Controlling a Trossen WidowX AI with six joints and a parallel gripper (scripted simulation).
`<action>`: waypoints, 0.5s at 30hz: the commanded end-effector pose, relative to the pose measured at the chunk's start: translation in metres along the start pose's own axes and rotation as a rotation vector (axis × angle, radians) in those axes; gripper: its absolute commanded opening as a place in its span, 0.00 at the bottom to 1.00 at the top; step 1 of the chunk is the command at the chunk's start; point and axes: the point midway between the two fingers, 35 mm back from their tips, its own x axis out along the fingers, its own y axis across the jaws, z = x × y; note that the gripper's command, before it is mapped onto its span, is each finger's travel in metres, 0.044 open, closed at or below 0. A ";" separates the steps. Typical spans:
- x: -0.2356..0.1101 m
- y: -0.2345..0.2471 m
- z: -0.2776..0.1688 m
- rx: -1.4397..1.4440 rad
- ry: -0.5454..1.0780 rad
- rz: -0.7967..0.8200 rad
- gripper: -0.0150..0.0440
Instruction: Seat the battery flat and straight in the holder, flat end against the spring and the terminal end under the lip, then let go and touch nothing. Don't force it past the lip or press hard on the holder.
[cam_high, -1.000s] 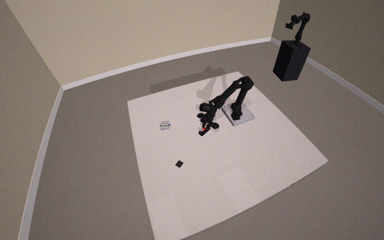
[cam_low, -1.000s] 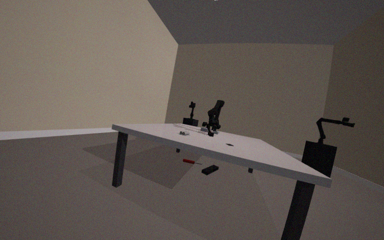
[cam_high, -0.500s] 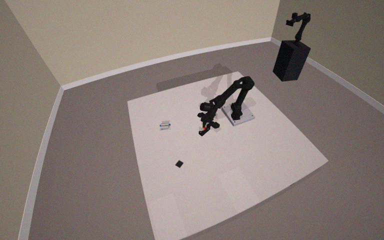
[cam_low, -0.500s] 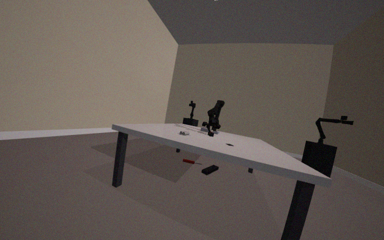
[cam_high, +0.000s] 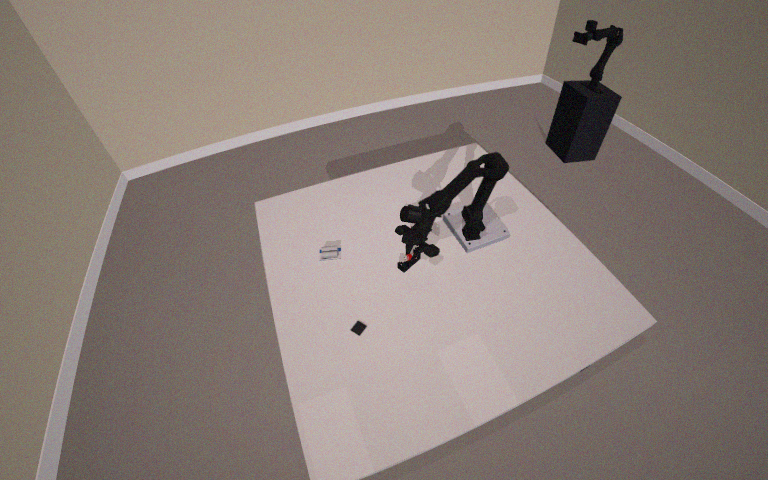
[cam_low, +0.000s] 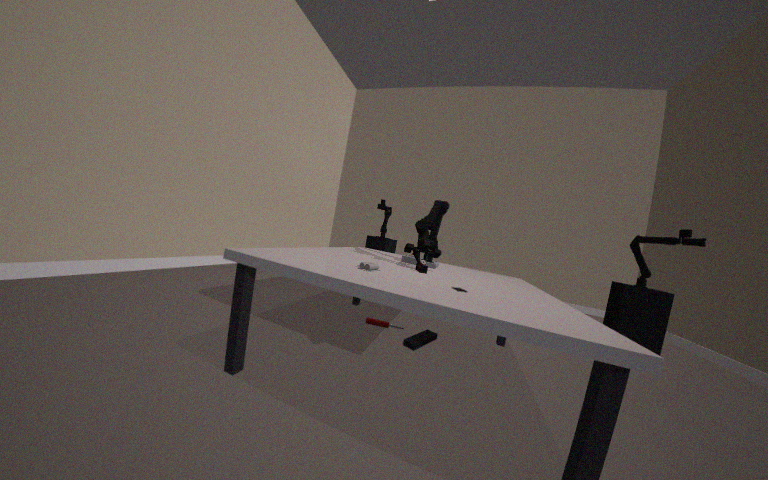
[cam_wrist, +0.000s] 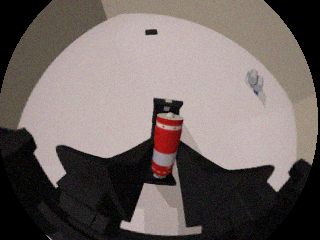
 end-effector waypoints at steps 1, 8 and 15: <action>0.002 0.001 -0.005 0.005 0.038 0.003 0.40; 0.004 0.000 -0.004 0.008 0.081 0.006 0.40; 0.006 0.000 -0.002 0.012 0.125 0.009 0.40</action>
